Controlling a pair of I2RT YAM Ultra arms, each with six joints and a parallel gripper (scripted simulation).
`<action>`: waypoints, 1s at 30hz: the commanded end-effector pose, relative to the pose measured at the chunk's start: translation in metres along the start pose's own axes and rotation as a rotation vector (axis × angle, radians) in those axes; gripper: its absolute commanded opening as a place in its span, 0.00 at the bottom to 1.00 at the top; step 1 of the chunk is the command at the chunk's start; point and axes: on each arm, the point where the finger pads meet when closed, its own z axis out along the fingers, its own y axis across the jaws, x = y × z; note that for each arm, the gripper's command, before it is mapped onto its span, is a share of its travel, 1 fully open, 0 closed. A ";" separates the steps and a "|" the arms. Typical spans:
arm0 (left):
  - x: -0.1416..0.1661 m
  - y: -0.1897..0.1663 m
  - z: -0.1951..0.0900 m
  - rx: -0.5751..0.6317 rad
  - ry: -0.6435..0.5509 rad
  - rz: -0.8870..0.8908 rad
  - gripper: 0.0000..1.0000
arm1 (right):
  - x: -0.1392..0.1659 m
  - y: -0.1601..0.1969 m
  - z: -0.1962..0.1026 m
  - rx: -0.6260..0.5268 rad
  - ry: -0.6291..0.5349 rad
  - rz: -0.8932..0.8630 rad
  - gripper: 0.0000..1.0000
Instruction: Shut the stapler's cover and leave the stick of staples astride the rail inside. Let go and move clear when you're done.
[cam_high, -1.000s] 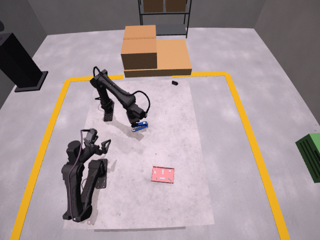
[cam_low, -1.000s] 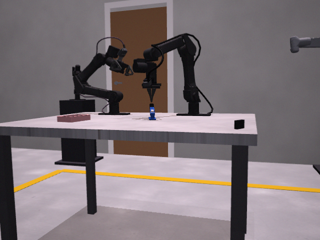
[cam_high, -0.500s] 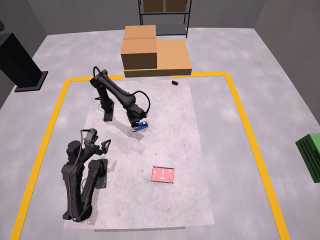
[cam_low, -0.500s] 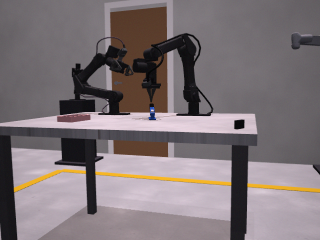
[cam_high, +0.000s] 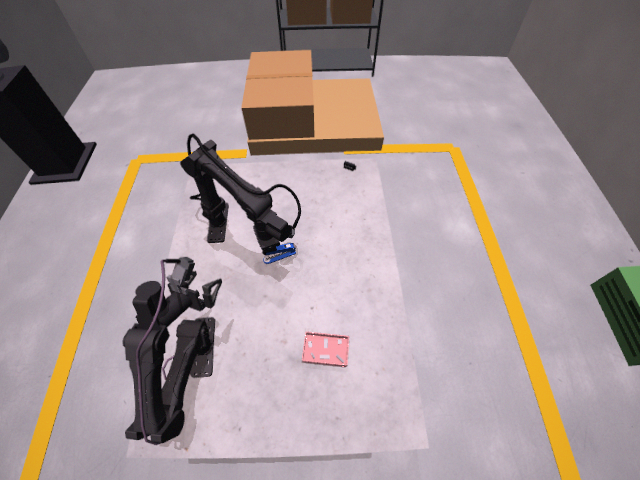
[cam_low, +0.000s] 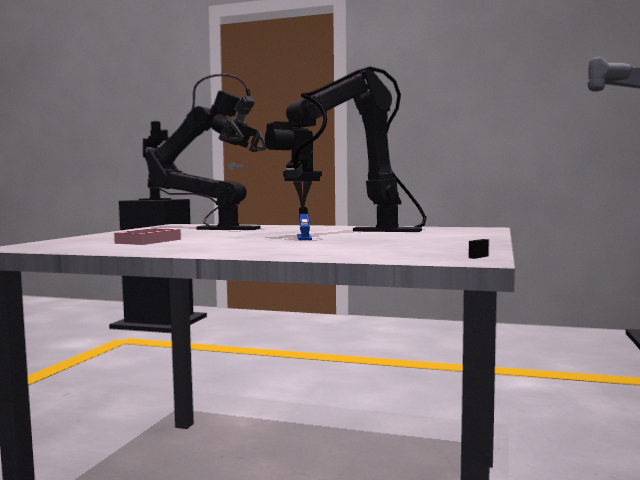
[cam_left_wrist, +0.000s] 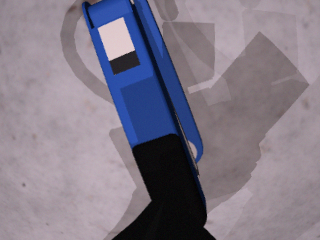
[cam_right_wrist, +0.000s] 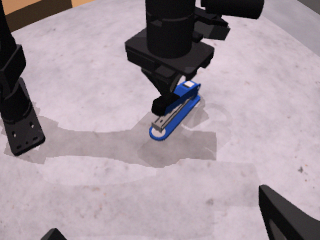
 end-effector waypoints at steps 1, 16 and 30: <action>-0.001 0.001 0.008 -0.005 0.005 -0.009 0.00 | -0.001 -0.001 -0.001 -0.001 -0.011 0.009 1.00; 0.000 0.001 0.017 -0.004 0.004 -0.012 0.00 | -0.001 -0.001 -0.001 -0.001 -0.011 0.009 1.00; 0.000 0.002 0.025 -0.004 0.003 -0.013 0.00 | -0.001 -0.001 -0.001 -0.001 -0.011 0.009 1.00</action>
